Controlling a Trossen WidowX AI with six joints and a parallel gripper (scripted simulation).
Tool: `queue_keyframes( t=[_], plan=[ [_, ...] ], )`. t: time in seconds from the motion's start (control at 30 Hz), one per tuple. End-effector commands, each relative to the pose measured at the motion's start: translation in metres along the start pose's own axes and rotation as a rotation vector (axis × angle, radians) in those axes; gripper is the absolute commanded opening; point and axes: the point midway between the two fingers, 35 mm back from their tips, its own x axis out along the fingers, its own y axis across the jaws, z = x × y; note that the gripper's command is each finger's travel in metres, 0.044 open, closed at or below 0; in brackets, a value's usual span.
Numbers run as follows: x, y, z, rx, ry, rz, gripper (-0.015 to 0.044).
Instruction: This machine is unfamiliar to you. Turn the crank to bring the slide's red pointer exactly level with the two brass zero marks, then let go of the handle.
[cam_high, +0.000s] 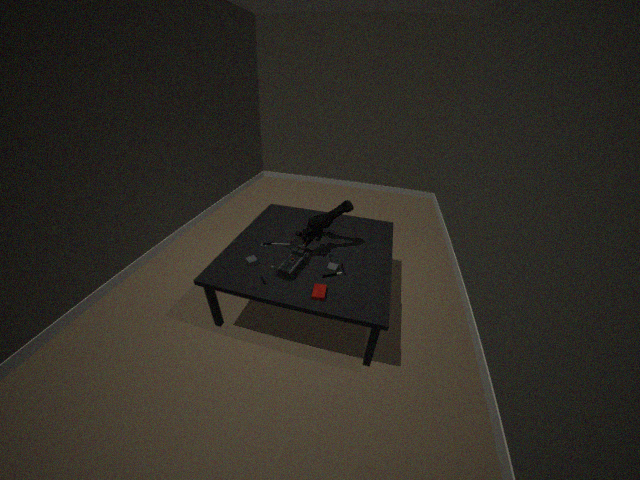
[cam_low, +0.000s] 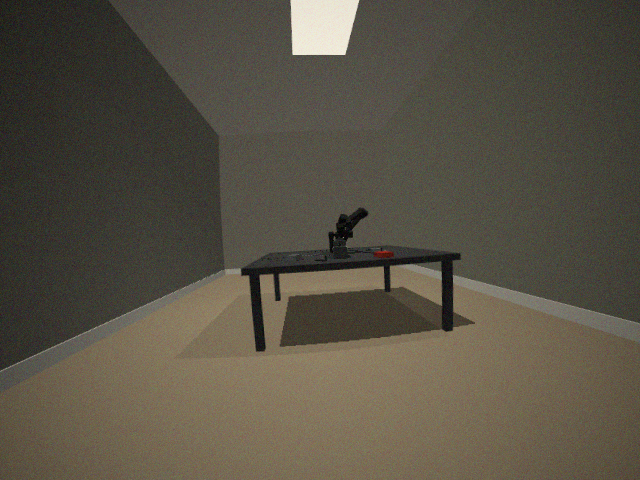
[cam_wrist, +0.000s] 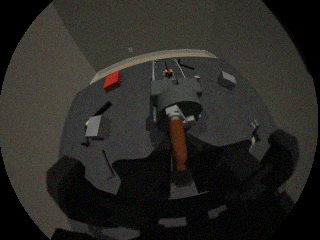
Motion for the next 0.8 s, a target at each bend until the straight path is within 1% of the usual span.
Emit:
queue_keyframes(
  t=[0.0, 0.77],
  plan=[
    [-0.0035, -0.0083, 0.0027, 0.012, -0.014, -0.019, 0.0],
    [-0.0035, -0.0182, 0.0023, 0.012, -0.014, -0.019, 0.0]
  ],
)
